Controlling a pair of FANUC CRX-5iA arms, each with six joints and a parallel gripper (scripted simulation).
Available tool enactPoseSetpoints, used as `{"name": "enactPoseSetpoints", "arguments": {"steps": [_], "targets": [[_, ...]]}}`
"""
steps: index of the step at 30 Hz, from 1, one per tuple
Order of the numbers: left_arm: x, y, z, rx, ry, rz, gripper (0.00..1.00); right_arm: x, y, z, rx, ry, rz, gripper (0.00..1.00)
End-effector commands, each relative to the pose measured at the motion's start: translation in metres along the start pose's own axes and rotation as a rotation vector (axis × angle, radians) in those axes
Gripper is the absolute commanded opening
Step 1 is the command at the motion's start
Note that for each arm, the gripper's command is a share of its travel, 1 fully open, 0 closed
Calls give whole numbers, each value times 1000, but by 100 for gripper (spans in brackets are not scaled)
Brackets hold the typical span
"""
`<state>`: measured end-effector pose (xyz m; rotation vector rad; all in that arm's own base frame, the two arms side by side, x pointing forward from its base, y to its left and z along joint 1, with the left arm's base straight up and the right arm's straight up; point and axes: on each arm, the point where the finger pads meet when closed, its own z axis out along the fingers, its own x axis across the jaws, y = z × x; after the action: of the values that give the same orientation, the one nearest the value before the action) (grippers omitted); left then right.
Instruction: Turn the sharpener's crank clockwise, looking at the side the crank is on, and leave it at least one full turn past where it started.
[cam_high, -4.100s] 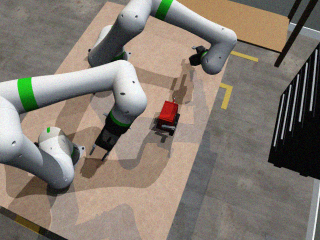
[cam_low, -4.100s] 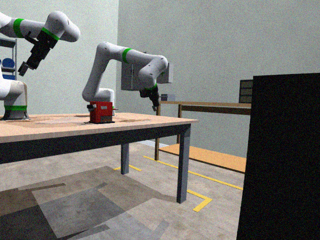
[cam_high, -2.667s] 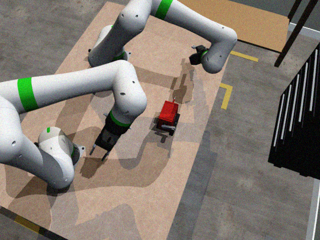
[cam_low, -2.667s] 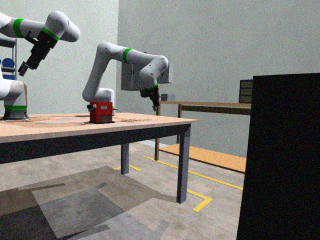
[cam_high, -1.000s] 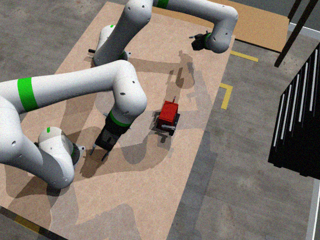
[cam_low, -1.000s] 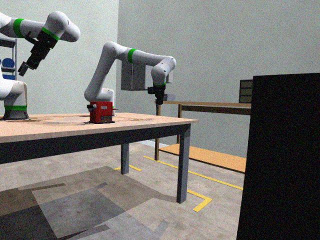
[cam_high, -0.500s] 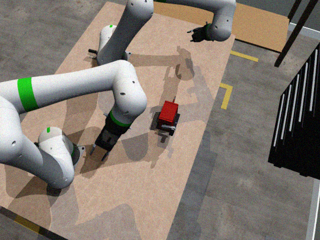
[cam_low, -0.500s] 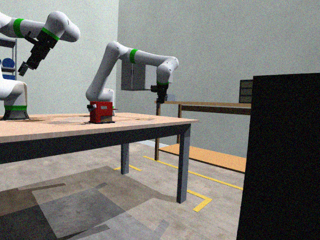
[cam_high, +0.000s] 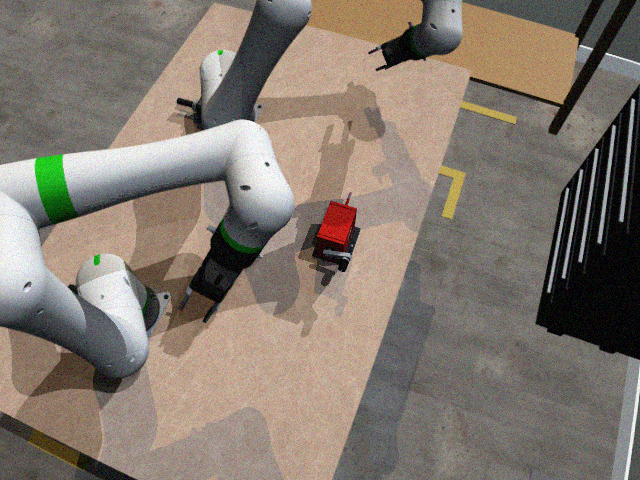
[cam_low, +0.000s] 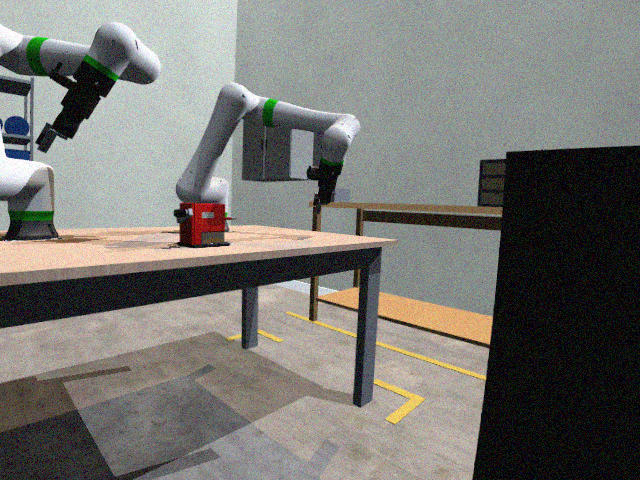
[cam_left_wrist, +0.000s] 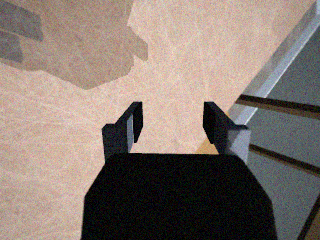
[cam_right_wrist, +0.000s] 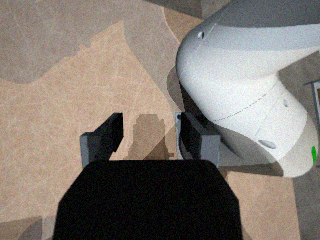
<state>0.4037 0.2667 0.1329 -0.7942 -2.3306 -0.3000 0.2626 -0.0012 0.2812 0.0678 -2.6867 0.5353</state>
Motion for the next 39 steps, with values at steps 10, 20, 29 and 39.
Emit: {"name": "enactPoseSetpoints", "arguments": {"steps": [10, 20, 29, 39], "targets": [[45, 10, 21, 91, -78, -41, 100, 0, 0, -1, 0, -1, 1, 100], [76, 14, 36, 146, -135, -72, 100, 0, 0, -1, 0, -1, 1, 100], [109, 17, 51, 194, -197, -108, 100, 0, 0, -1, 0, -1, 1, 100], [147, 17, 67, 238, -268, -152, 100, 0, 0, -1, 0, -1, 1, 100]]}}
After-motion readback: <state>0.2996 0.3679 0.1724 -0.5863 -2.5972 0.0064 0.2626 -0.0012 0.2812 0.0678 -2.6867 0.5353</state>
